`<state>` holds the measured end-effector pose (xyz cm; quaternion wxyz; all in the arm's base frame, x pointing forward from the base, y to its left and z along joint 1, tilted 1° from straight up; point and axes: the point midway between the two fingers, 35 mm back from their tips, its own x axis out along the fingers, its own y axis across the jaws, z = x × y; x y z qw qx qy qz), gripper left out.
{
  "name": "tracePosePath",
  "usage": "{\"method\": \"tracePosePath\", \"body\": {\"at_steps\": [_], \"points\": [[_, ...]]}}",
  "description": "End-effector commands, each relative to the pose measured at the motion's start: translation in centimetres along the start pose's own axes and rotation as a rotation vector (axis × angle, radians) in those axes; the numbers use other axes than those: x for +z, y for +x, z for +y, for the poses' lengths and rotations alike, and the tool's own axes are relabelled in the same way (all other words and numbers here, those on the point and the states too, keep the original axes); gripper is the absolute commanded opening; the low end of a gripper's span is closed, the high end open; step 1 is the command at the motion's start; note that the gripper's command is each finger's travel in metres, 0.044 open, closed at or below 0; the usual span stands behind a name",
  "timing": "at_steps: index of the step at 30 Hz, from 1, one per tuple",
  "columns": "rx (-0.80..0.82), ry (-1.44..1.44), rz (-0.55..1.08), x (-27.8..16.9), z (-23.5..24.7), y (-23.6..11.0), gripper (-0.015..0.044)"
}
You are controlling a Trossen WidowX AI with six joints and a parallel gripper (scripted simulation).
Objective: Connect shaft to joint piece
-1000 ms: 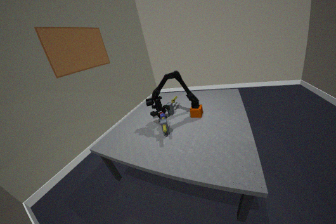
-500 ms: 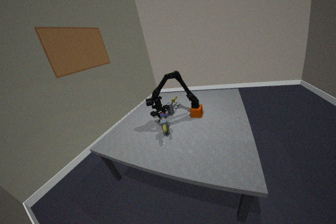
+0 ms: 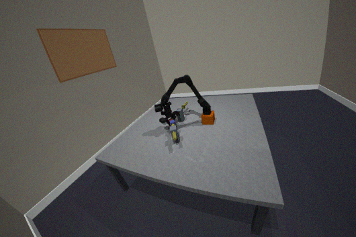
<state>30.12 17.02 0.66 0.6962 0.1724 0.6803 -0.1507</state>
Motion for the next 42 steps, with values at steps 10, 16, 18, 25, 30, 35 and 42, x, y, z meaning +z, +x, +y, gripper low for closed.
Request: {"method": "tracePosePath", "body": {"at_steps": [10,16,18,25,30,35,42], "points": [[-0.002,0.005,0.002,-0.05,-0.05,0.06,0.0182],[-0.002,0.005,0.002,-0.05,-0.05,0.06,0.0182],[-0.002,0.005,0.002,-0.05,-0.05,0.06,0.0182],[-0.002,0.005,0.002,-0.05,-0.05,0.06,0.0182],[-0.002,0.005,0.002,-0.05,-0.05,0.06,0.0182],[-0.002,0.005,0.002,-0.05,-0.05,0.06,0.0182],[0.000,0.000,0.000,0.00,0.00,0.00,0.0147]]}}
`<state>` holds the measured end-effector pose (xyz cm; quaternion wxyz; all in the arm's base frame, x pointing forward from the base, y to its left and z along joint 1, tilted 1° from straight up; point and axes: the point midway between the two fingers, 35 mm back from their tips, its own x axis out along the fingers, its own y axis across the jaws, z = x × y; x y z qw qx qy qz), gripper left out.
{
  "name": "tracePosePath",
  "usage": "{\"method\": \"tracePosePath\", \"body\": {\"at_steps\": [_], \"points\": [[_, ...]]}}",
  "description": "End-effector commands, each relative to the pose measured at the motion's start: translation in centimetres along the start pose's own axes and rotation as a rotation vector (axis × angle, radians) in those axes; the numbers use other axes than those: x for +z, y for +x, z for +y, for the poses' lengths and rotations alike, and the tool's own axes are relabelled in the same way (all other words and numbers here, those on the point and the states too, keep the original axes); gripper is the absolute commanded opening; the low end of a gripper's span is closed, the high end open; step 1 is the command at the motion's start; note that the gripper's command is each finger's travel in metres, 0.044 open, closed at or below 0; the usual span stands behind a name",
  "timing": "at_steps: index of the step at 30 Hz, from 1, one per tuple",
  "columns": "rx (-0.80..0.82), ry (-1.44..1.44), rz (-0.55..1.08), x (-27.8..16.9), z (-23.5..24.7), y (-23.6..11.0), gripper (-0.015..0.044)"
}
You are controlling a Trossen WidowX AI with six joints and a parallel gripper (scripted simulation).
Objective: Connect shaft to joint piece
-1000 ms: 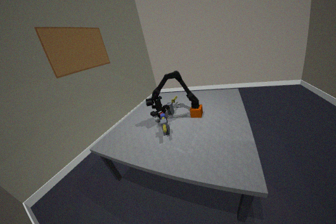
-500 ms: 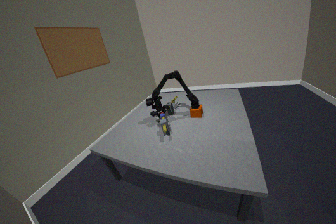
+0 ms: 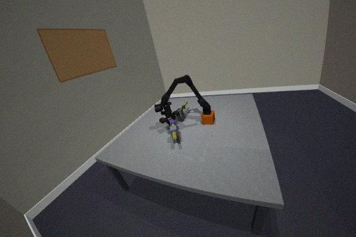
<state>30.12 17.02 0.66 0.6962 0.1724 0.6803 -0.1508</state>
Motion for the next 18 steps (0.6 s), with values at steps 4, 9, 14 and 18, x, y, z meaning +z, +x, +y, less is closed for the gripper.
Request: {"method": "tracePosePath", "body": {"at_steps": [4,9,14,18], "points": [[0.000,0.000,0.000,0.00,0.00,0.00,0.0147],[0.000,0.000,0.000,0.00,0.00,0.00,0.0042],[0.000,0.000,0.000,0.00,0.00,0.00,0.0000],[0.000,0.026,-0.009,0.01,-0.09,-0.03,0.0000]]}}
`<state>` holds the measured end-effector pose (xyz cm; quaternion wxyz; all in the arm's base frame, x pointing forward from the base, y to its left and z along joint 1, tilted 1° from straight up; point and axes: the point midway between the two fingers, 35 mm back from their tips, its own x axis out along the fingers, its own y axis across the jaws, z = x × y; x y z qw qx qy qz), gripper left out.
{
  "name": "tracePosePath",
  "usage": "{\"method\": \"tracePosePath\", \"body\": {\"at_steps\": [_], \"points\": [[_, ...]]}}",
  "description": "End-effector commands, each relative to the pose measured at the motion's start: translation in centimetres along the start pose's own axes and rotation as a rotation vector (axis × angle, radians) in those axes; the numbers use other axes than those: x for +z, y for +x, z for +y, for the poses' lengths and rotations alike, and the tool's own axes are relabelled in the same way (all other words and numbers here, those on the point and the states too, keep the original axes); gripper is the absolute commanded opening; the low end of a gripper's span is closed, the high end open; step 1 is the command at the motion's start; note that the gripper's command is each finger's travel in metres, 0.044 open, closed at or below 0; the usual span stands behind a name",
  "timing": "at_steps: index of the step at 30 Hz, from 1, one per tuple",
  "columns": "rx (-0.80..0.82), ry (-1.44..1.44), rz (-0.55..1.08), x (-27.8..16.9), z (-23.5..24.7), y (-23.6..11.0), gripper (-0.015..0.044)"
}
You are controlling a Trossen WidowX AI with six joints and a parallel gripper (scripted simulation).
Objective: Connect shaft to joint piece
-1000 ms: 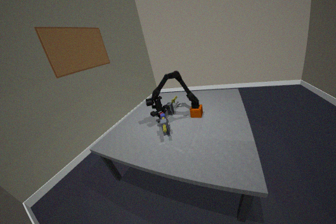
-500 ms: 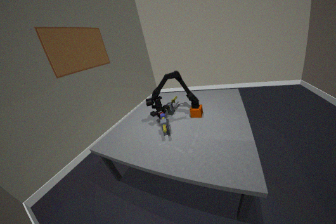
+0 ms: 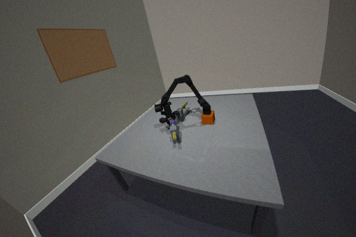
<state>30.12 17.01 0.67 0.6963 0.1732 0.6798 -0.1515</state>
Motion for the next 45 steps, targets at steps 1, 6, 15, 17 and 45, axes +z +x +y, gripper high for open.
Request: {"method": "tracePosePath", "body": {"at_steps": [1,6,15,17,45], "points": [[-0.001,0.040,-0.013,0.0,-0.1,0.0,0.0000],[-0.005,0.137,-0.042,0.0,-0.5,-0.1,0.0000],[-0.019,0.286,-0.086,-0.1,-1.0,-0.3,0.0000],[-0.023,0.320,-0.096,-0.1,-1.1,-0.3,0.0000],[-0.078,0.647,-0.192,-0.5,-2.1,-0.7,0.0000]]}}
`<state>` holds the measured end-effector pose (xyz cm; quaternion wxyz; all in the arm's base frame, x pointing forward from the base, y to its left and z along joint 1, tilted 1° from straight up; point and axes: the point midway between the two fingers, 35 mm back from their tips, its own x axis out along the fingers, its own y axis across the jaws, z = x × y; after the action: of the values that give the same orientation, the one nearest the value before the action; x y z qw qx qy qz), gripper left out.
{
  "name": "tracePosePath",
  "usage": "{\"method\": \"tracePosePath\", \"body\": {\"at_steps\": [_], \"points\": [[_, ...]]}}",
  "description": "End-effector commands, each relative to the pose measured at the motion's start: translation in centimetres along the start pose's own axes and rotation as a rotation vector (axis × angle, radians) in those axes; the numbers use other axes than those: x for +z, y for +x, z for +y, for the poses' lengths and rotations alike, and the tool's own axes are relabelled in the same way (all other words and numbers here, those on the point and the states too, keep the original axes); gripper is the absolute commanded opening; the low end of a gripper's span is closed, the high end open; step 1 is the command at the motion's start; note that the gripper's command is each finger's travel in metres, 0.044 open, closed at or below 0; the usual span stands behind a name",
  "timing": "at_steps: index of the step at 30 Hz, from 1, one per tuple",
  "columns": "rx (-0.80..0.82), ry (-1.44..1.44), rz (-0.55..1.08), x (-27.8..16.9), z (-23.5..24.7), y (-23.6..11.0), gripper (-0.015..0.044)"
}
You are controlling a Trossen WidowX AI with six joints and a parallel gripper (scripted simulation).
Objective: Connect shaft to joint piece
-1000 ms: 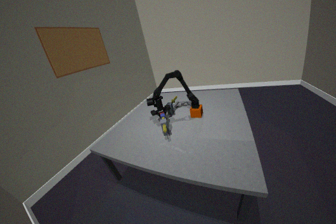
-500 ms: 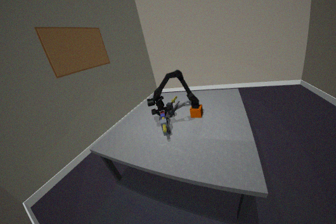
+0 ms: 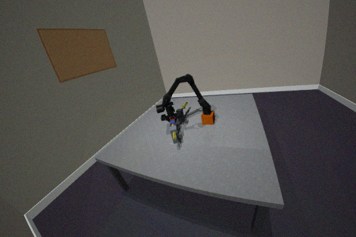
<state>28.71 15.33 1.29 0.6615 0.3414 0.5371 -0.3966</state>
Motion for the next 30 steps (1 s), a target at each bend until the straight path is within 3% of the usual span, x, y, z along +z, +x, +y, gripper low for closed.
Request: {"method": "tracePosePath", "body": {"at_steps": [1,30], "points": [[-0.002,0.009,-0.003,0.00,-0.04,-0.01,0.0000],[-0.002,0.013,-0.005,0.01,-0.05,-0.02,0.0000]]}}
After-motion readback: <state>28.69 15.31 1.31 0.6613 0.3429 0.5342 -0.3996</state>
